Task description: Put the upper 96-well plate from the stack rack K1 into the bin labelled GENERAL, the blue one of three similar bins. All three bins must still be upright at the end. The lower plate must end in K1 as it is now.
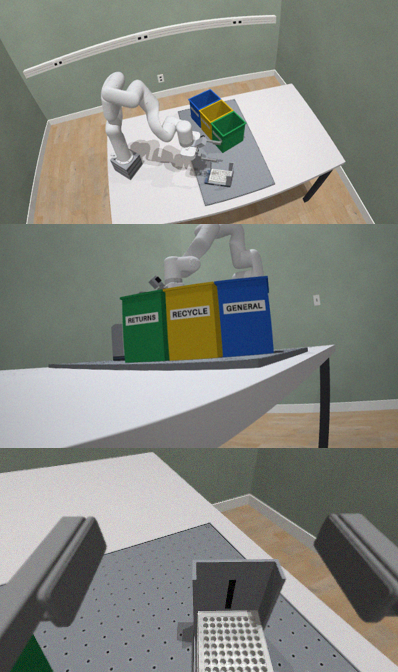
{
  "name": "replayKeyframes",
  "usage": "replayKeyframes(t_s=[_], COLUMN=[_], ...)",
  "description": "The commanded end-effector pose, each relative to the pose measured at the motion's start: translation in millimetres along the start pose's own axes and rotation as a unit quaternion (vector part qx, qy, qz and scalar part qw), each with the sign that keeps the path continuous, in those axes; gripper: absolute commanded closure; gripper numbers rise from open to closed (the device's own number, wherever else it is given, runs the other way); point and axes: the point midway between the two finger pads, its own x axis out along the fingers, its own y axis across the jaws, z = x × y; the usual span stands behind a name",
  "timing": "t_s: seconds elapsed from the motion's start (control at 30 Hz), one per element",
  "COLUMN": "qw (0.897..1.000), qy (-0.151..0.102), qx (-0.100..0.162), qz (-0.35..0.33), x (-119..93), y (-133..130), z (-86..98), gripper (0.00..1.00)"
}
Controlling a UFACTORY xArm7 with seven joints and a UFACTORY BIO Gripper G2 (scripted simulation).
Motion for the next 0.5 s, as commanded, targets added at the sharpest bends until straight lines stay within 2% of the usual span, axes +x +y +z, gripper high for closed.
replayKeyframes(t_s=[0.0, 0.2, 0.47], qw=[1.0, 1.0, 1.0], qy=[-0.002, -0.002, -0.002], qx=[0.002, 0.002, 0.002], qz=[0.001, 0.001, 0.001], x=[11, 22, 23], y=[-15, -36, -37], z=[-3.0, -8.5, -8.7], gripper=[0.63, 0.63, 0.63])
